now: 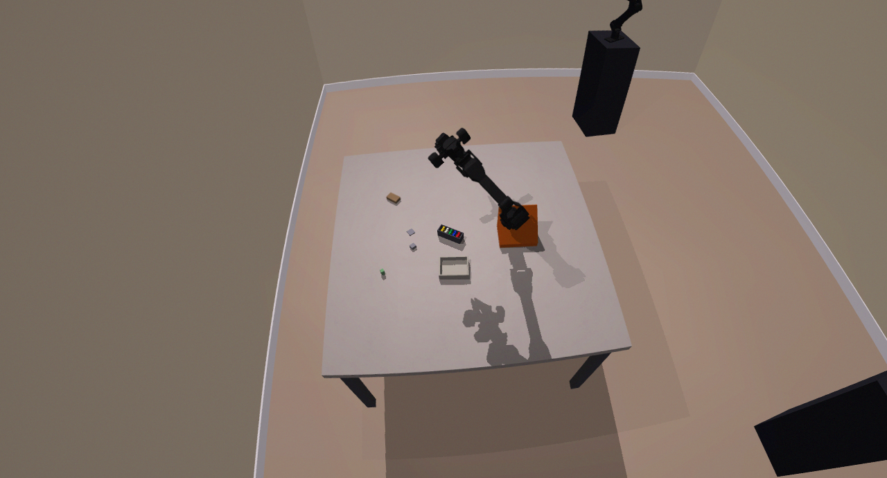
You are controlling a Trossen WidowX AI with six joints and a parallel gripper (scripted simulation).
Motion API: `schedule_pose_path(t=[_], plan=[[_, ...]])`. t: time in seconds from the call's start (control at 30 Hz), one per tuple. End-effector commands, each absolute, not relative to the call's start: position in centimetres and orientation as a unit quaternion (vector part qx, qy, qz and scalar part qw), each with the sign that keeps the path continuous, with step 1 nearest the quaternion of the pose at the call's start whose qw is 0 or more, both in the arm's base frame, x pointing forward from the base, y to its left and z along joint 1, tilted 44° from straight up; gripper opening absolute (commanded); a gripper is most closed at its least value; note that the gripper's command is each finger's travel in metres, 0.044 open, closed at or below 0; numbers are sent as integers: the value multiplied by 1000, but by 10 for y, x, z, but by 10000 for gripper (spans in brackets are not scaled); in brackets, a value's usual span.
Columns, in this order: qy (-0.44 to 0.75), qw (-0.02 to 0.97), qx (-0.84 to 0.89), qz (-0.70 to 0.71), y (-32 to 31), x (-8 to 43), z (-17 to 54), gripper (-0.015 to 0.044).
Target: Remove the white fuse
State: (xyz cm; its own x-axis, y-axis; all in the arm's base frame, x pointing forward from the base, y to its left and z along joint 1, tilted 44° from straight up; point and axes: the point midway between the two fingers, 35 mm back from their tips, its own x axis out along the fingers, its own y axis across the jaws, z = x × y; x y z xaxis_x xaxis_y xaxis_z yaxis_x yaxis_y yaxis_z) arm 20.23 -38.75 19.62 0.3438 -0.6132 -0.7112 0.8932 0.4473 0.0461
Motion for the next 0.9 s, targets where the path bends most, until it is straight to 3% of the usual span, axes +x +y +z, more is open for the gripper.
schedule_pose_path(t=[0.0, 0.2, 0.43, 0.73, 0.87], plan=[[399, 812, 191, -381, -356, 233, 155, 74], [484, 829, 145, -242, -310, 263, 108, 74], [551, 831, 37, 65, -216, 294, 45, 74], [474, 776, -53, 413, -85, 284, 4, 74], [439, 761, -67, 473, -61, 279, 1, 74]])
